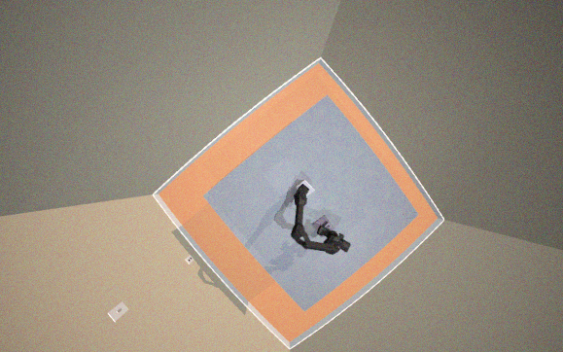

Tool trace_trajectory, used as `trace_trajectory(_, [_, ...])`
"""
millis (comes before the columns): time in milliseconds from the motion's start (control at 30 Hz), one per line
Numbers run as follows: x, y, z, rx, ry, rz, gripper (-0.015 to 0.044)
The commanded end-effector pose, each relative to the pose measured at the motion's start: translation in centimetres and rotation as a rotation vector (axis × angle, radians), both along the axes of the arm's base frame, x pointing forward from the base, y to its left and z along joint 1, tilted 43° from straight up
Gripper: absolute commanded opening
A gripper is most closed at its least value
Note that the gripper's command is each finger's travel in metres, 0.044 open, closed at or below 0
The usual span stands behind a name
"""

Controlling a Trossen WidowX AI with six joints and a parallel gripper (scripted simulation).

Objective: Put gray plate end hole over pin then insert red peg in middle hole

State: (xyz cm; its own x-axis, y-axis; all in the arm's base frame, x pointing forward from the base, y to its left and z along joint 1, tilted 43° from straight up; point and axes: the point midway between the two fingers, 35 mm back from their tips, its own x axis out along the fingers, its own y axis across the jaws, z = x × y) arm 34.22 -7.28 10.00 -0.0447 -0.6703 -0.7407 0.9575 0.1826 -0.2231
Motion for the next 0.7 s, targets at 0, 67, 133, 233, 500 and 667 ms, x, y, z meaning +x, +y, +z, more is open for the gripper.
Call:
trace_trajectory(0, [0.0, 0.0, 0.0, -0.001, 0.001, 0.001, 0.0000])
trace_trajectory(67, [0.0, 0.0, 0.0, 0.000, 0.000, 0.000, 0.0000])
trace_trajectory(133, [0.0, 0.0, 0.0, 0.000, 0.000, 0.000, 0.0000])
trace_trajectory(233, [0.0, -0.1, -0.1, 0.000, 0.000, 0.000, 0.0000])
trace_trajectory(500, [-0.1, -1.0, -0.9, -0.004, 0.003, 0.004, 0.0000])
trace_trajectory(667, [-0.1, -1.2, -1.2, -0.005, 0.004, 0.005, 0.0000])
